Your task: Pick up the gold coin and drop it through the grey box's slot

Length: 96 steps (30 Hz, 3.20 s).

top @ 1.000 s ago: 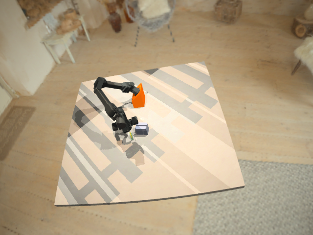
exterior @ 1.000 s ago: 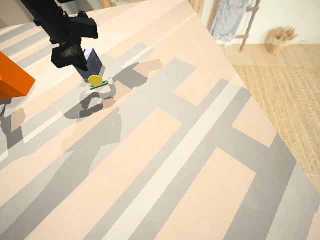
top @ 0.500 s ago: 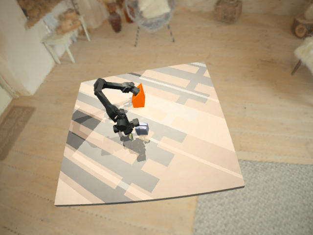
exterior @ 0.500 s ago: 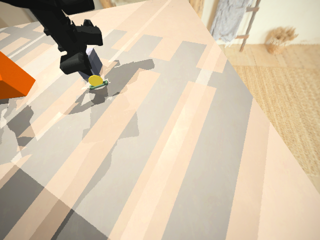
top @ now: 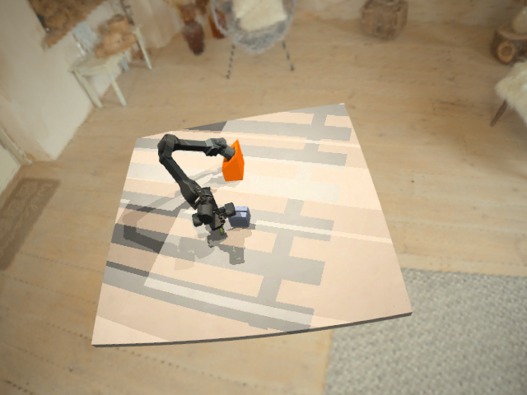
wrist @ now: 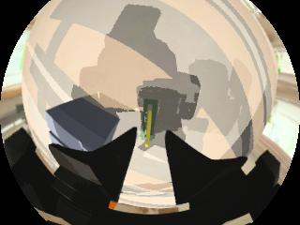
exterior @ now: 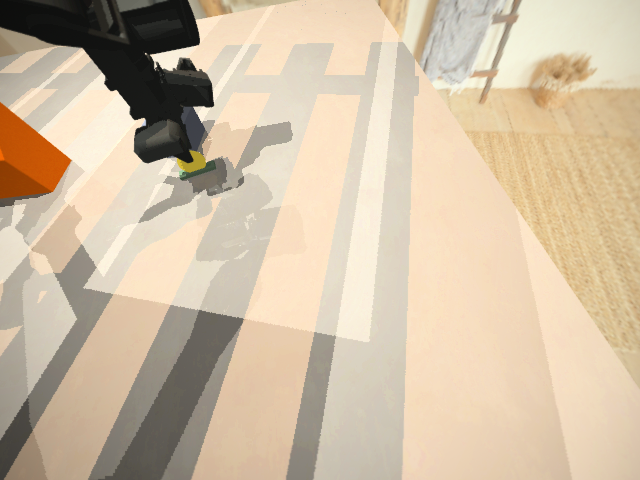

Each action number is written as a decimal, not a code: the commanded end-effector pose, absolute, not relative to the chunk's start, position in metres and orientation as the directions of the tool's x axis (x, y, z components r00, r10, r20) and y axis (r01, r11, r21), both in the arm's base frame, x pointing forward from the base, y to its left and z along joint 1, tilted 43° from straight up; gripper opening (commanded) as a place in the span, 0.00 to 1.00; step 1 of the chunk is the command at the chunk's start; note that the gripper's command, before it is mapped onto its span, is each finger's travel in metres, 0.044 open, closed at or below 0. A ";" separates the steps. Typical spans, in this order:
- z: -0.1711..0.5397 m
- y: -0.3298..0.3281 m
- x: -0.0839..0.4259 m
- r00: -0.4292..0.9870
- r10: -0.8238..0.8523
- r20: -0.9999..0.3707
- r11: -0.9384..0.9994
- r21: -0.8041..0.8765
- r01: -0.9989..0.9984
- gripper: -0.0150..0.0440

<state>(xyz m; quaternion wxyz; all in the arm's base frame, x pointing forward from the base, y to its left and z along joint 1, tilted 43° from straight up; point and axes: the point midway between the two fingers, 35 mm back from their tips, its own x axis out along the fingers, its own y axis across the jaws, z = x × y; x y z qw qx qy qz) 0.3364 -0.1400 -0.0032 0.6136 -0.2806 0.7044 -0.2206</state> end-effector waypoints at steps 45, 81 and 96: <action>-0.014 -0.146 0.332 -0.103 -0.667 -0.738 0.744 -0.653 -0.139 0.25; 0.043 -0.095 0.339 -0.103 -0.666 -0.738 0.742 -0.643 -0.190 0.25; 0.045 -0.096 0.341 -0.103 -0.666 -0.738 0.607 -0.456 -0.651 0.25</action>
